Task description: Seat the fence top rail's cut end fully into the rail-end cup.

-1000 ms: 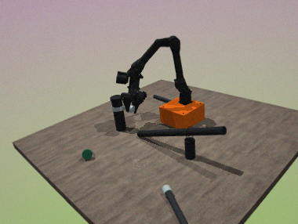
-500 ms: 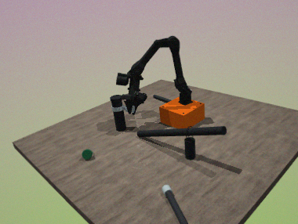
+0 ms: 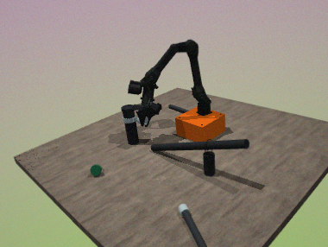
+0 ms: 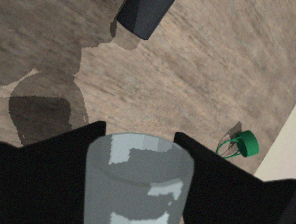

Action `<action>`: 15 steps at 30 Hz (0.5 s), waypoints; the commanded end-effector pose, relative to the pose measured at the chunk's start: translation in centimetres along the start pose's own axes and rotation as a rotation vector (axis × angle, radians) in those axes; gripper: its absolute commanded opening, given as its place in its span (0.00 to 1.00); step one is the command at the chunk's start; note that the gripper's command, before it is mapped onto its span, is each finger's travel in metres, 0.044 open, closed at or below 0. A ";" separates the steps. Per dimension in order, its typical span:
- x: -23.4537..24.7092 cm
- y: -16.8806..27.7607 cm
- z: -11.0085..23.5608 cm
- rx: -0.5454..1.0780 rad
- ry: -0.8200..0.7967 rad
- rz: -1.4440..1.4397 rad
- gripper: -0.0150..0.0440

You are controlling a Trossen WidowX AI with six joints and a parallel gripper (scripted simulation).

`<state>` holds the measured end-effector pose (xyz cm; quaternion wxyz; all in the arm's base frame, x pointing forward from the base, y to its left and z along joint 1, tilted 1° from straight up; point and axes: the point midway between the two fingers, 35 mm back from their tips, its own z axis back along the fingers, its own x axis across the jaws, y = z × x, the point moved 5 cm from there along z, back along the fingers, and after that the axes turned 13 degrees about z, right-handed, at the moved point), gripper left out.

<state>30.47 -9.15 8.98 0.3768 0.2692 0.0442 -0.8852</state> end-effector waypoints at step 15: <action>-1.2 0.0 -0.7 0.072 -0.018 -0.125 0.25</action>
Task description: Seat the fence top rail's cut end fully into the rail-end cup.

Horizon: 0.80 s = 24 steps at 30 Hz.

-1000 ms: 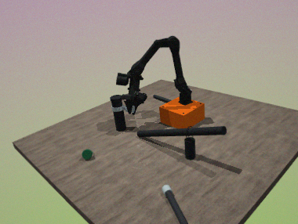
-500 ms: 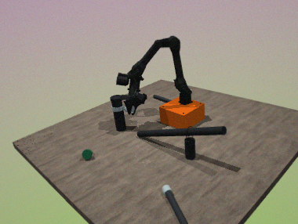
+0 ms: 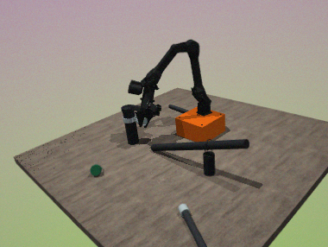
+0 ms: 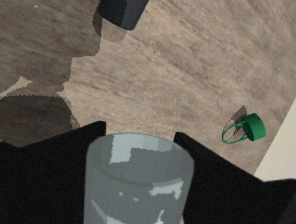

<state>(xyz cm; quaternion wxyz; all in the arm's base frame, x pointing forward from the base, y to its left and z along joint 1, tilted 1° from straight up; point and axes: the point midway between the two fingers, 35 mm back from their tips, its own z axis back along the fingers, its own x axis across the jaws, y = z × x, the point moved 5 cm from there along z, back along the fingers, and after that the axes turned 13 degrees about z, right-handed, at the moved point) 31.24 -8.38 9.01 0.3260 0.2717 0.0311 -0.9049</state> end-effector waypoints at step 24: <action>-1.8 0.1 -1.0 0.111 -0.025 -0.194 0.25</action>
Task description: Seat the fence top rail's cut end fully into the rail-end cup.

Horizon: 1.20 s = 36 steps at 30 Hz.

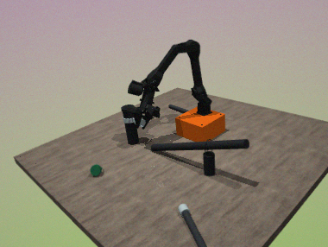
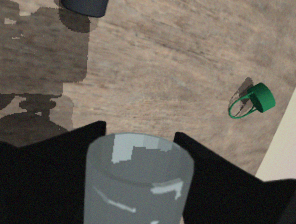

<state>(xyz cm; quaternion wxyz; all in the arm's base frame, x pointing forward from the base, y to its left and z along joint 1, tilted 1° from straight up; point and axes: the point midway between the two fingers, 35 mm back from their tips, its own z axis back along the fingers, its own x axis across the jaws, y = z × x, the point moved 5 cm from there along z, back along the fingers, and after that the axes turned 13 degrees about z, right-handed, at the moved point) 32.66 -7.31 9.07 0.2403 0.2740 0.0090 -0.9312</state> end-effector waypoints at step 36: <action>-0.2 0.0 -0.1 0.013 -0.002 -0.022 0.48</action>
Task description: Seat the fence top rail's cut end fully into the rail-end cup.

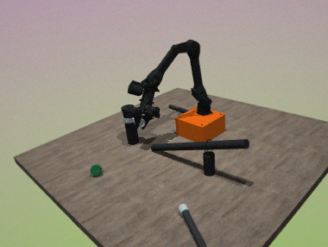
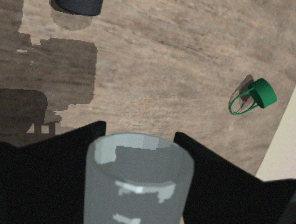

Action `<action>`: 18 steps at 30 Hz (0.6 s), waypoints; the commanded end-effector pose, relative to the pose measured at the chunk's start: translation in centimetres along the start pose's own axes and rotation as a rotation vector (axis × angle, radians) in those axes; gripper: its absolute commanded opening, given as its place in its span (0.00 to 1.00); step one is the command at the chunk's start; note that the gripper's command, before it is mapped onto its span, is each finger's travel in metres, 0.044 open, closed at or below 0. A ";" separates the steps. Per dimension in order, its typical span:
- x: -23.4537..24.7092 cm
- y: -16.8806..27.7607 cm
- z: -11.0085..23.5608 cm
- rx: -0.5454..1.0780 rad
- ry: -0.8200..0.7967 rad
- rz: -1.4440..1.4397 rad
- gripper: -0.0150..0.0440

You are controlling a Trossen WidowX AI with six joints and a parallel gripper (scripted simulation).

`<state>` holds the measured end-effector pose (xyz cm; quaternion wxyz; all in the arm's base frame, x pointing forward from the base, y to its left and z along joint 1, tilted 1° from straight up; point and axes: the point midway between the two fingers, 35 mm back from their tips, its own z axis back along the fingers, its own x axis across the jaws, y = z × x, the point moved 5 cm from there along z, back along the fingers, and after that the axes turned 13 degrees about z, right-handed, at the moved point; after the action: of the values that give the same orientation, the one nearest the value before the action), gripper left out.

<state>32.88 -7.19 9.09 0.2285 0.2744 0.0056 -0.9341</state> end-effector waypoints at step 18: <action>-2.9 -3.4 3.4 0.007 -0.003 -0.017 1.00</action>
<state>32.17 -4.30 11.79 0.2240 0.2719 0.0073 -0.9358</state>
